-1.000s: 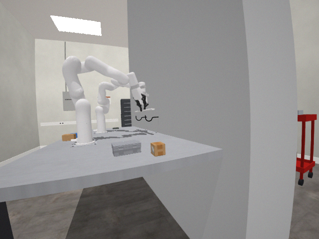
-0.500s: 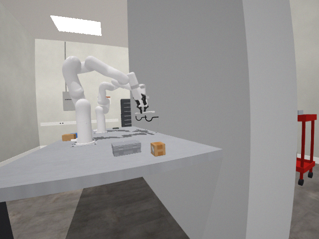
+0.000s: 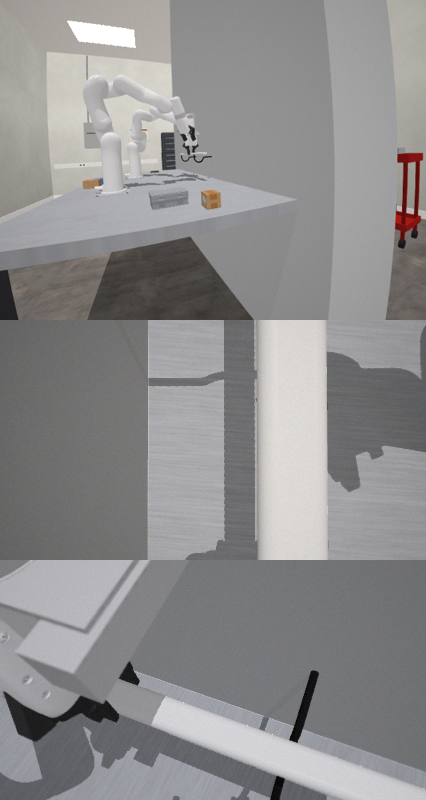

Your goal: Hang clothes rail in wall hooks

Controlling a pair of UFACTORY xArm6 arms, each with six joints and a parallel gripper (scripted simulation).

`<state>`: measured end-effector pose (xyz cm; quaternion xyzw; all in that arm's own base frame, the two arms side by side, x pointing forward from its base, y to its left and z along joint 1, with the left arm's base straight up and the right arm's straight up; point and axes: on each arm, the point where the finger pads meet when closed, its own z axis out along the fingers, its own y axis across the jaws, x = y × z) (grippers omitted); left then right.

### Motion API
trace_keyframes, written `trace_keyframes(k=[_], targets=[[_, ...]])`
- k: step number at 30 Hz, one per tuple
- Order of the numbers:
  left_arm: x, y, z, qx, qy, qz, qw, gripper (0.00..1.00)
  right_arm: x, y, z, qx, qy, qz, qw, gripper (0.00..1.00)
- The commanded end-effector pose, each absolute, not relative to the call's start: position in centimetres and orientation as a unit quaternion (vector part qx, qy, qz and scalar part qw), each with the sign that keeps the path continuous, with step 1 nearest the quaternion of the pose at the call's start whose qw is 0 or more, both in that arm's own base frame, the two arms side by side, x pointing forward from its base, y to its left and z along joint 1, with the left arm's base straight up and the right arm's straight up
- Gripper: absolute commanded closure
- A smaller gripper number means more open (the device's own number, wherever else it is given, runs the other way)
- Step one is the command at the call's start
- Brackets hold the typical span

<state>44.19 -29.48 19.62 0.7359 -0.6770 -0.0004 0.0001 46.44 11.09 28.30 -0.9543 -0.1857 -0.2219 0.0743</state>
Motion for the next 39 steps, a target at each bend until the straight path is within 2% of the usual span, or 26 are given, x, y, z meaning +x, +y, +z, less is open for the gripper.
trace_keyframes(k=[1, 39], targets=[[44.4, -29.6, 19.3, 0.734, -0.679, 0.005, -0.001, 1.0, 46.6, 11.1, 28.5, -0.954, -0.182, -0.226, 0.075, 0.0], [44.4, -29.6, 17.0, 0.734, -0.679, 0.005, -0.001, 1.0, 46.6, 11.1, 28.5, -0.954, -0.182, -0.226, 0.075, 0.0]])
